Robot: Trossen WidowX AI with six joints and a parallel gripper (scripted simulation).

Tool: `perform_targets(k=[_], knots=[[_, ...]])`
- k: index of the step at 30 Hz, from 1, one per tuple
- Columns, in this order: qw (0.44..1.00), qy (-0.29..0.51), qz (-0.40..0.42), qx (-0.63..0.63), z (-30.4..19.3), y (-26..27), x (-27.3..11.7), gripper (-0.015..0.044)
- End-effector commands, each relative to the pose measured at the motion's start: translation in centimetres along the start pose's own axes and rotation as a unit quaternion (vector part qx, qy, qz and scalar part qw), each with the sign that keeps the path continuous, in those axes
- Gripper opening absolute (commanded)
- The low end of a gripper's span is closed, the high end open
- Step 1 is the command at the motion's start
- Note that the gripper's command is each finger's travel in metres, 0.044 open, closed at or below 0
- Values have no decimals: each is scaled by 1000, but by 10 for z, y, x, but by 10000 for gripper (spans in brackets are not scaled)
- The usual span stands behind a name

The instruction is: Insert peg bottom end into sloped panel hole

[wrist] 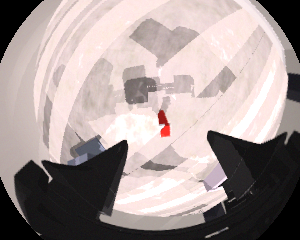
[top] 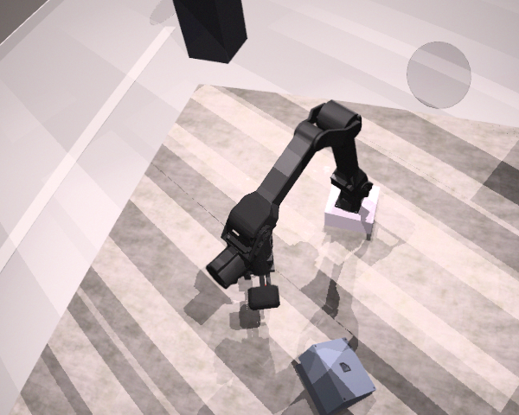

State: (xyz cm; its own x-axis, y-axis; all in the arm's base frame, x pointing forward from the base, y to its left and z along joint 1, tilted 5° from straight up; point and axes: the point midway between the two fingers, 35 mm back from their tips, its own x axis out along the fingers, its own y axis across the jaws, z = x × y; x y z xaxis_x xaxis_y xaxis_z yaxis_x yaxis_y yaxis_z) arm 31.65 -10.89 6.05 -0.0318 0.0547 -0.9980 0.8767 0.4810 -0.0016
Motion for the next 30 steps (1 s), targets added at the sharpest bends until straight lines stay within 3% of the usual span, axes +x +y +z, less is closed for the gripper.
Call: perform_targets(k=[1,30], knots=[[1000,-1,2,-3,0,2,3,440],[1000,-1,2,-3,1,2,51,440]])
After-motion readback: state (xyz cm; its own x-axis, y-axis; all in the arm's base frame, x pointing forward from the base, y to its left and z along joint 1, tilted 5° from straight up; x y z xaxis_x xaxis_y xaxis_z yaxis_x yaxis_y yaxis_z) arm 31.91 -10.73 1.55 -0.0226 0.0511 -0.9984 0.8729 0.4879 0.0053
